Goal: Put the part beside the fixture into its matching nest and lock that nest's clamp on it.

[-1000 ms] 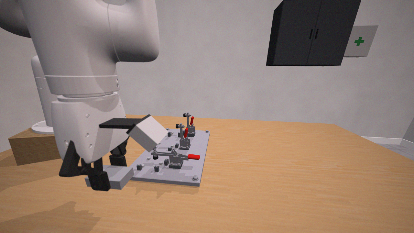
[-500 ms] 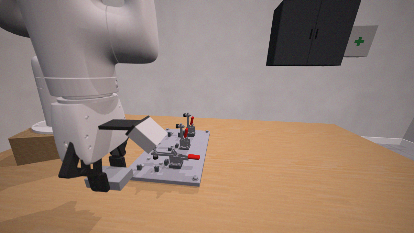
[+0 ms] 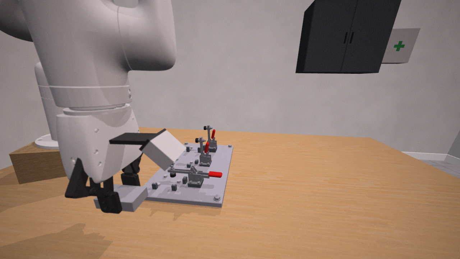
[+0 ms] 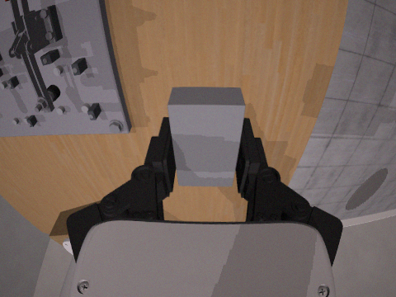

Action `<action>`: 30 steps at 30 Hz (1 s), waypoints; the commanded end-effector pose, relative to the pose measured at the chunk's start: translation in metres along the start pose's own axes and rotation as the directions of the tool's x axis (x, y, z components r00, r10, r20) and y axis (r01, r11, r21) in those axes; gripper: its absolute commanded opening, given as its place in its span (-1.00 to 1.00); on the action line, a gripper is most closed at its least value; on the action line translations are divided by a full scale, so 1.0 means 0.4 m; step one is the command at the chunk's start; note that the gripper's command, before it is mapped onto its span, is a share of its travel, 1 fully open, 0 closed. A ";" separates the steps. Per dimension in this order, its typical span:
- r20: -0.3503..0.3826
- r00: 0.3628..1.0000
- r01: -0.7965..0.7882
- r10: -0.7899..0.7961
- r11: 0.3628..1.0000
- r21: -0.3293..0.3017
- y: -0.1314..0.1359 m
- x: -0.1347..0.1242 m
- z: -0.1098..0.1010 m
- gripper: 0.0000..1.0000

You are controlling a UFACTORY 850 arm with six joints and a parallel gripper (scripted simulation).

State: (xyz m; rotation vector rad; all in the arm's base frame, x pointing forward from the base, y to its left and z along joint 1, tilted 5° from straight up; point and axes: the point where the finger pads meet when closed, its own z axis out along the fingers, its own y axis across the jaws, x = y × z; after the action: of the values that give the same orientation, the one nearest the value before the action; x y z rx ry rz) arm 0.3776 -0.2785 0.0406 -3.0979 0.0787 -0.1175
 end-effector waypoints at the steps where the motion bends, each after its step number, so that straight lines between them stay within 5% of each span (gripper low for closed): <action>1: -0.001 1.000 0.000 0.000 1.000 -0.001 0.001 0.002 -0.001 -1.00; 18: -0.001 1.000 0.000 0.000 1.000 -0.001 -0.010 0.002 -0.001 -1.00; 30: -0.001 1.000 0.000 0.000 1.000 -0.001 -0.117 0.002 0.002 -1.00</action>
State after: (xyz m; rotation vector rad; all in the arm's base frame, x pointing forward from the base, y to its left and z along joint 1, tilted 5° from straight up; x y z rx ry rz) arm 0.3791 -0.2462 0.0410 -3.0987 0.0788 -0.1129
